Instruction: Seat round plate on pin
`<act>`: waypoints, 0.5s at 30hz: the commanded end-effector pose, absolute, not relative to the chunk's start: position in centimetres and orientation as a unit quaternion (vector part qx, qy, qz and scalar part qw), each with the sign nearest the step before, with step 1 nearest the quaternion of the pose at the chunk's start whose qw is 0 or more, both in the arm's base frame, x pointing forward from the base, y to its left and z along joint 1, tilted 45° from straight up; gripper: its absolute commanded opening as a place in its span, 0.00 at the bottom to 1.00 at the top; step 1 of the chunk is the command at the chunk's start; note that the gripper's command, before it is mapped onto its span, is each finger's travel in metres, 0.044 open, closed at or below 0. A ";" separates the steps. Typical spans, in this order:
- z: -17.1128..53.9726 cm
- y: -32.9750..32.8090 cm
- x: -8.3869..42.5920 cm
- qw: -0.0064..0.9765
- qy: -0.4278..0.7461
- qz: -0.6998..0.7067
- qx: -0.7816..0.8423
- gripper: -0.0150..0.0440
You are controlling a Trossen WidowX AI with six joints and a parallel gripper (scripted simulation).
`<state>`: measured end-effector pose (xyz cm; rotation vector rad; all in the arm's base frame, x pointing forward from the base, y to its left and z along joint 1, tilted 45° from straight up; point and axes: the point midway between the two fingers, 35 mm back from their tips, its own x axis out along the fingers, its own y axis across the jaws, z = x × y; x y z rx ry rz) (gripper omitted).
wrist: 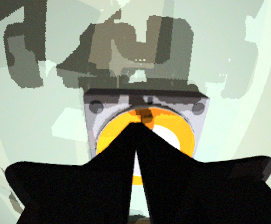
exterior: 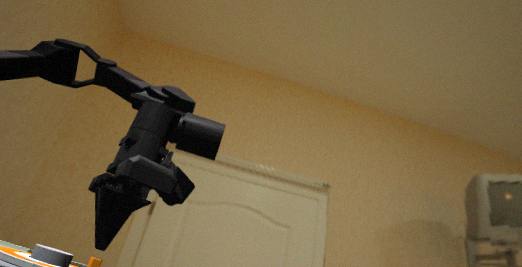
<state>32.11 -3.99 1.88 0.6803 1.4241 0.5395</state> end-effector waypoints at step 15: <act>3.6 -5.9 31.9 0.675 0.630 0.237 0.303 0.25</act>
